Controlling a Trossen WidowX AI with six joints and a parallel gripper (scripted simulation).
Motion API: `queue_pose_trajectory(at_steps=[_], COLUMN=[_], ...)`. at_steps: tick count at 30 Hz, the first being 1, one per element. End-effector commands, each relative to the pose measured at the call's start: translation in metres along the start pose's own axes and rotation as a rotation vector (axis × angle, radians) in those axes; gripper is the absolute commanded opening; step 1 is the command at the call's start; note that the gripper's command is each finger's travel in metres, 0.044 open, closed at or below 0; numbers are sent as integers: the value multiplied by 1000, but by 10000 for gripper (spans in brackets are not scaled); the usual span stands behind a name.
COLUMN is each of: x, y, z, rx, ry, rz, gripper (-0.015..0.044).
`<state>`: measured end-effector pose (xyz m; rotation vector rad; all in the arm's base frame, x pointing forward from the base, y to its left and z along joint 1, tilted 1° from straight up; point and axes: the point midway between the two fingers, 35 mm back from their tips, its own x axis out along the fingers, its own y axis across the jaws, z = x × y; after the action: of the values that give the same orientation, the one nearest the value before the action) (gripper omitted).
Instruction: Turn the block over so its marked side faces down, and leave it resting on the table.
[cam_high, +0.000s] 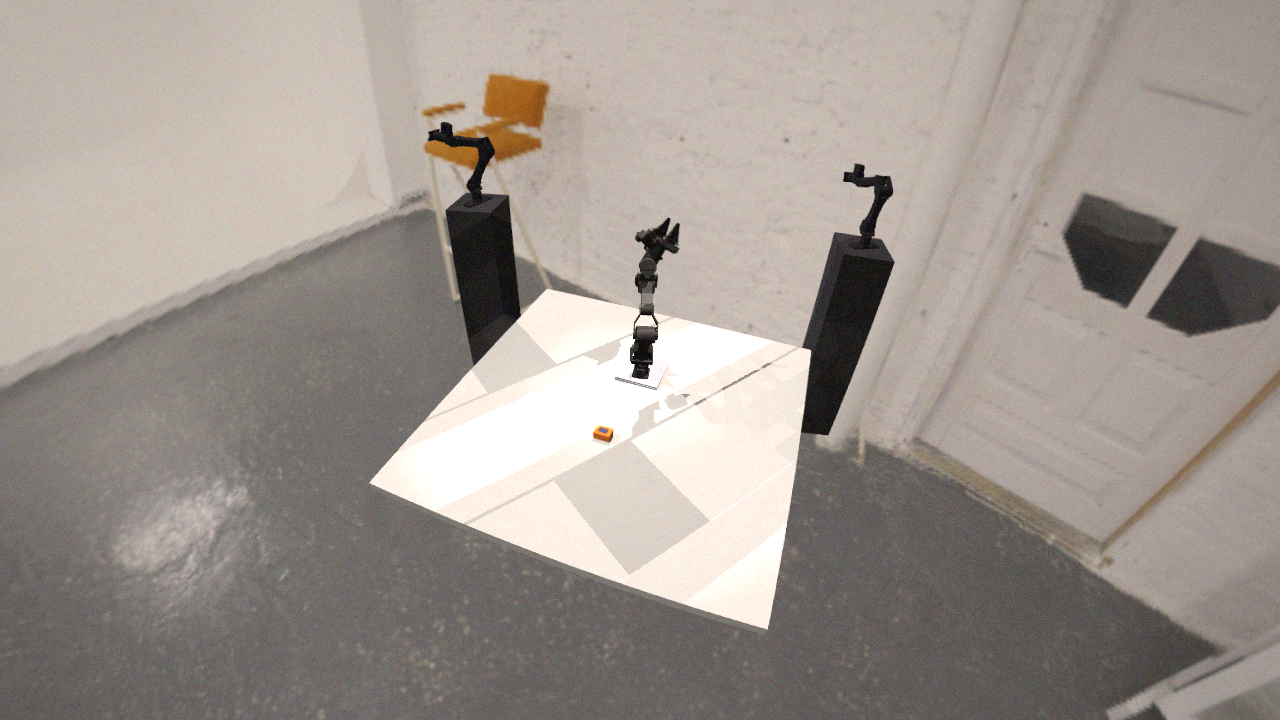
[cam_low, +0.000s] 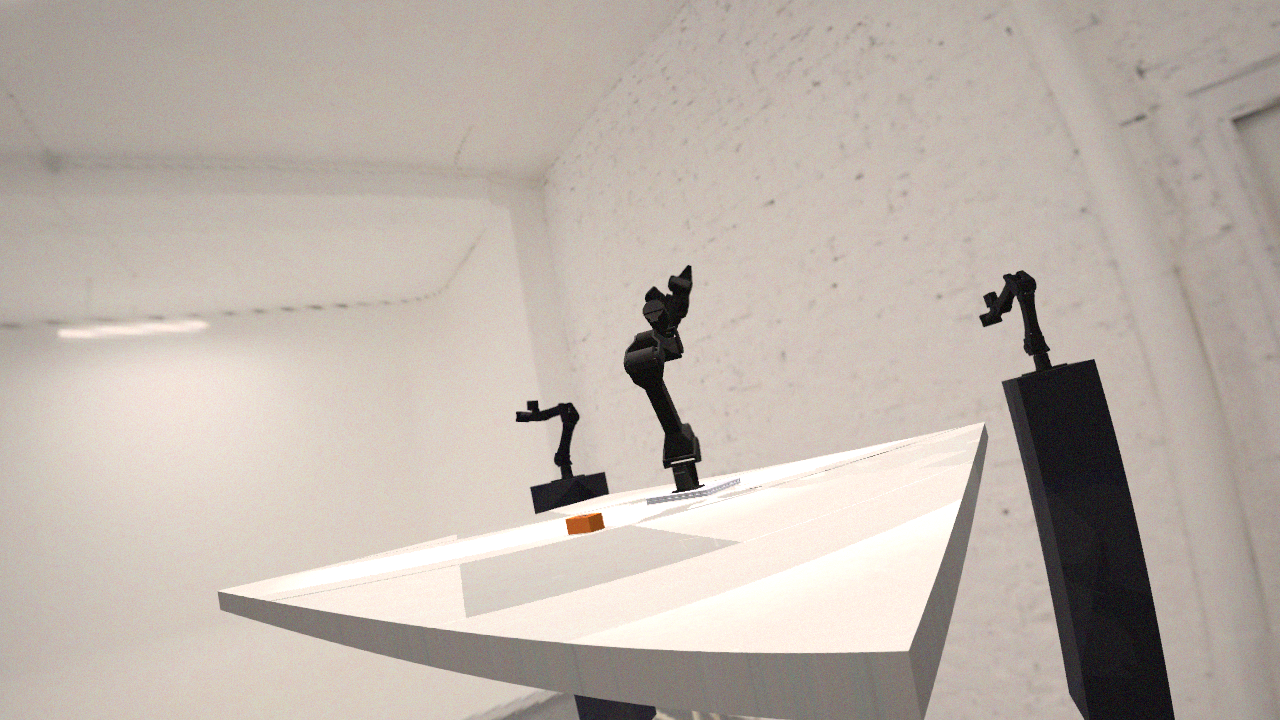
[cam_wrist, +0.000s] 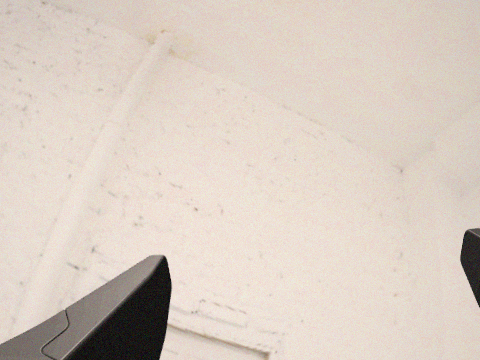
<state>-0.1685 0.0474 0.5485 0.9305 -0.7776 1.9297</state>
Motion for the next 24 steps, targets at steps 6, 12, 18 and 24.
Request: queue_pose_trajectory(at_steps=[6, 12, 18, 24], x=[-6, -34, -82, -145], y=[57, 124, 173, 203], z=[18, 57, 108, 163], rx=[147, 328, 474, 597], ry=[-9, -35, -79, -114], rz=[216, 508, 800, 1091], gripper=[440, 440, 440, 440])
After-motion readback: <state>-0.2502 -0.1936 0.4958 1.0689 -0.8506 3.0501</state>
